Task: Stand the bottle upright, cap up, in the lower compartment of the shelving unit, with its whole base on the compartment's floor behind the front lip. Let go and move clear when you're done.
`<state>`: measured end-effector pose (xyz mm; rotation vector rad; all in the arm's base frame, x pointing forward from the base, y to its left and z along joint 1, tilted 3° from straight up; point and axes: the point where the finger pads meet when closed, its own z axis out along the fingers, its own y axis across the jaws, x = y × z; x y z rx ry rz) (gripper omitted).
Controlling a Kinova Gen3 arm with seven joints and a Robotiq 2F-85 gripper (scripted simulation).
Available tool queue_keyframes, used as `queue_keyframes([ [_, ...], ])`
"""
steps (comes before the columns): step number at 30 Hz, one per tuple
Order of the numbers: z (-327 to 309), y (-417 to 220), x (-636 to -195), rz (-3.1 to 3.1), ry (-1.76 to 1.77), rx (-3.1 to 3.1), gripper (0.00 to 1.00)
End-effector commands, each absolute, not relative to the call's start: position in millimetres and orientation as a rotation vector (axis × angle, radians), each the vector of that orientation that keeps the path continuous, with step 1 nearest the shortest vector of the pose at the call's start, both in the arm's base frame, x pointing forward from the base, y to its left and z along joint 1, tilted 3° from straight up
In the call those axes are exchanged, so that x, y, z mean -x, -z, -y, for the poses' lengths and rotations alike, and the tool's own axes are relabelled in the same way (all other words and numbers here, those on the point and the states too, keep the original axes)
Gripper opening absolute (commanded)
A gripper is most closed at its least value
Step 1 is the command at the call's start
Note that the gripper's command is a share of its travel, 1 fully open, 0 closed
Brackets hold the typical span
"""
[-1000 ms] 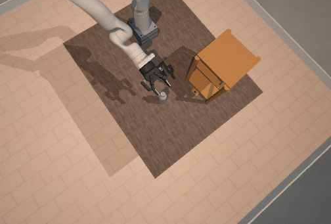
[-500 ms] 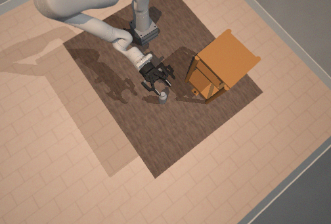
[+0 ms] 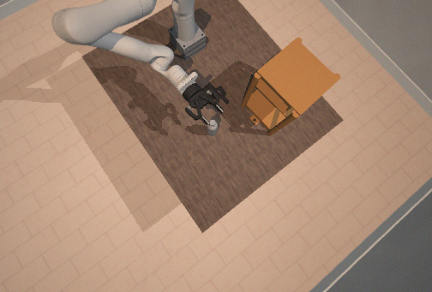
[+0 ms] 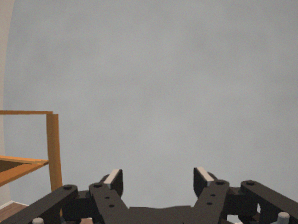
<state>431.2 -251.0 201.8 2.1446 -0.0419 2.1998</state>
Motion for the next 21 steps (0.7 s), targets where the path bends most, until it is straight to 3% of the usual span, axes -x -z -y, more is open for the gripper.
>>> queue_keyframes([
  [1, 250.2, -197.7, -431.3, 0.058, -2.213, -2.143, 0.7],
  [21, 250.2, -197.1, -431.1, 0.059, -2.222, -2.132, 0.7],
])
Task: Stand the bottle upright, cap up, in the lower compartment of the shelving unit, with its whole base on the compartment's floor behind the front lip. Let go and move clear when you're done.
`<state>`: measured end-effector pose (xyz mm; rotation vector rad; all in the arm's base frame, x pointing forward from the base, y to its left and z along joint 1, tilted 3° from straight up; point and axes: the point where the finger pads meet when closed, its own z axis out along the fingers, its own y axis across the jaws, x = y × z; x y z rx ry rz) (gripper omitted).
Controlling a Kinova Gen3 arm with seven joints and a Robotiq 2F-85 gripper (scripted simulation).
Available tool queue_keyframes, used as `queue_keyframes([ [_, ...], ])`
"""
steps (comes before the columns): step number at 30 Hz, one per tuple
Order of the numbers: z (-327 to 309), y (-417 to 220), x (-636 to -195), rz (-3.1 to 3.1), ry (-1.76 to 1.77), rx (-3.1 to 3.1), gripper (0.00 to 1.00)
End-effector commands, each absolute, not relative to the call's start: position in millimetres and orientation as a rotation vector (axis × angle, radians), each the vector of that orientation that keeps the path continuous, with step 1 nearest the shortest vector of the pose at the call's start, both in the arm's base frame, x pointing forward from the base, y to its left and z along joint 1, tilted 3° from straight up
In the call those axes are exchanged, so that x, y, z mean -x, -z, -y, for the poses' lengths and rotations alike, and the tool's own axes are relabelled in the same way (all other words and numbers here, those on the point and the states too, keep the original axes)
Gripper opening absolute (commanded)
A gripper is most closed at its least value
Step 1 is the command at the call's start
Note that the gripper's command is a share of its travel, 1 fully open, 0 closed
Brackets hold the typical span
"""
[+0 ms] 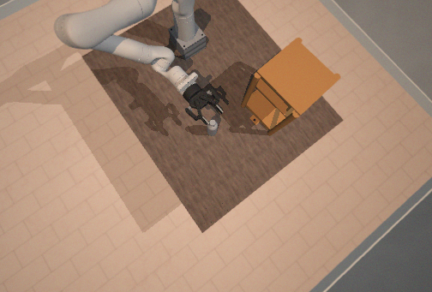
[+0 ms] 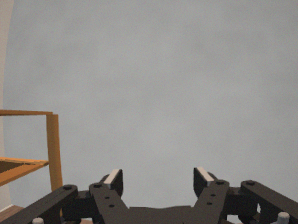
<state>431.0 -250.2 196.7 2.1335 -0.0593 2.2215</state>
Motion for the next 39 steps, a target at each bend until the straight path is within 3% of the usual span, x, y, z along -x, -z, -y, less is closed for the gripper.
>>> queue_keyframes([
  [1, 250.2, -197.1, -431.1, 0.059, -2.222, -2.132, 0.7],
  [39, 251.0, -157.9, -432.7, 0.058, -2.223, -2.132, 0.7],
])
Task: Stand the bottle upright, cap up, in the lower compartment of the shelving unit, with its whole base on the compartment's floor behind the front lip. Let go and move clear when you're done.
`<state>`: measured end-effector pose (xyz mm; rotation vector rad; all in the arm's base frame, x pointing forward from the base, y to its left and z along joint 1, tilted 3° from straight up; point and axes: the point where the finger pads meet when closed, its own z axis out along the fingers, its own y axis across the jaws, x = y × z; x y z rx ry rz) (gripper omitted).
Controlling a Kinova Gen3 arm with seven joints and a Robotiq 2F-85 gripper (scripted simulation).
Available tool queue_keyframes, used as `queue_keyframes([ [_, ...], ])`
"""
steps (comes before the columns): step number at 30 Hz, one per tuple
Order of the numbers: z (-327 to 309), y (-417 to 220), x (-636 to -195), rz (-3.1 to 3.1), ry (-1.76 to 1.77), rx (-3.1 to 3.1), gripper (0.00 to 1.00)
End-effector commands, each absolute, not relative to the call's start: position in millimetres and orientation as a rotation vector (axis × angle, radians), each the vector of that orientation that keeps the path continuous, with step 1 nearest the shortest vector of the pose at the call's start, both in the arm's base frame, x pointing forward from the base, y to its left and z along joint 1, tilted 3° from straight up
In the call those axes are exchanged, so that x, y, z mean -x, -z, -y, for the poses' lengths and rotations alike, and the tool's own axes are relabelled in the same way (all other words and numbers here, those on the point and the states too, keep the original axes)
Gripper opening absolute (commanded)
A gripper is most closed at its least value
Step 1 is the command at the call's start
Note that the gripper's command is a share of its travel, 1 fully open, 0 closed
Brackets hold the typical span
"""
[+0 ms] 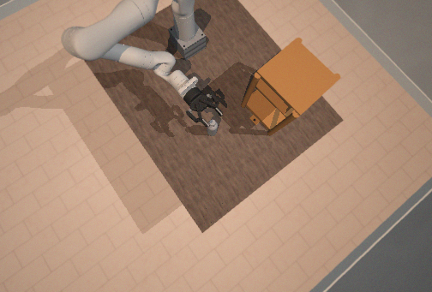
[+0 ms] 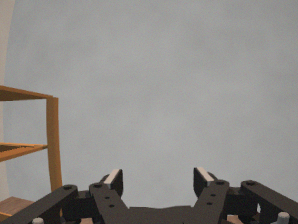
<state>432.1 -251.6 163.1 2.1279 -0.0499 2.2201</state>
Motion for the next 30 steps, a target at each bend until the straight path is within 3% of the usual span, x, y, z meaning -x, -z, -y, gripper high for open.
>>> queue_keyframes([
  [1, 251.0, -155.5, -432.8, 0.058, -2.223, -2.132, 0.7],
  [30, 252.6, -76.5, -436.0, 0.058, -2.223, -2.132, 0.7],
])
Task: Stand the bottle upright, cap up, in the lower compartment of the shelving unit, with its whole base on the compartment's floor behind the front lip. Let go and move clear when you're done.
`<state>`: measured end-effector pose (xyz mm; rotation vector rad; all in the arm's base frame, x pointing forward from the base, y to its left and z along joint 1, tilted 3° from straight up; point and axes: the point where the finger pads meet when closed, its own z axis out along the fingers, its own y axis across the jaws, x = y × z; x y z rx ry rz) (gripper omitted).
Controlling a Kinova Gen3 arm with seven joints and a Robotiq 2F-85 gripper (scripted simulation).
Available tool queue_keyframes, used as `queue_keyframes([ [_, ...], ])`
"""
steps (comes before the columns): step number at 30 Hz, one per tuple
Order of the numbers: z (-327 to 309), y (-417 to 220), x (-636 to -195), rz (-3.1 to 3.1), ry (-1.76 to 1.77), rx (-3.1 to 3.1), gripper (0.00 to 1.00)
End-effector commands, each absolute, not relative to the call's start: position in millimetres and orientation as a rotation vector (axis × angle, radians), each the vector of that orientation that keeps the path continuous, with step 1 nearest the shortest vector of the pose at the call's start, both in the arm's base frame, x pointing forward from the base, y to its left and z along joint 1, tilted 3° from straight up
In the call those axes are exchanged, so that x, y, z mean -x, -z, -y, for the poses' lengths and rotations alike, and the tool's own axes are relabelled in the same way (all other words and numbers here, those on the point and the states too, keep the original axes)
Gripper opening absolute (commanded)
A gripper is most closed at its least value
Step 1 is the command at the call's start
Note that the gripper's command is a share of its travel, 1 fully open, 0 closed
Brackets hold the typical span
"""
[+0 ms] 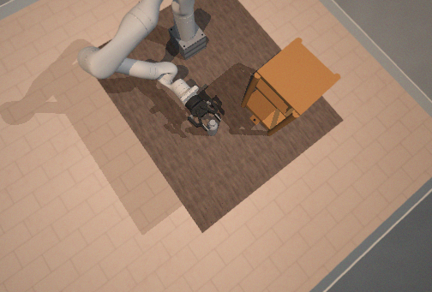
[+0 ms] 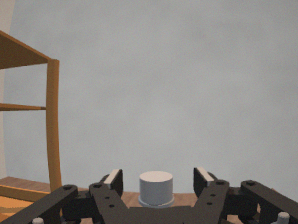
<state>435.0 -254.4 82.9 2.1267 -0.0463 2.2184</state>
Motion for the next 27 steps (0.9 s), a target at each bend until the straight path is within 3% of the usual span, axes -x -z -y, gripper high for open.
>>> queue_keyframes([
  [1, 252.6, -76.5, -436.0, 0.058, -2.223, -2.132, 0.7],
  [27, 253.7, -16.9, -438.5, 0.058, -2.223, -2.132, 0.7],
])
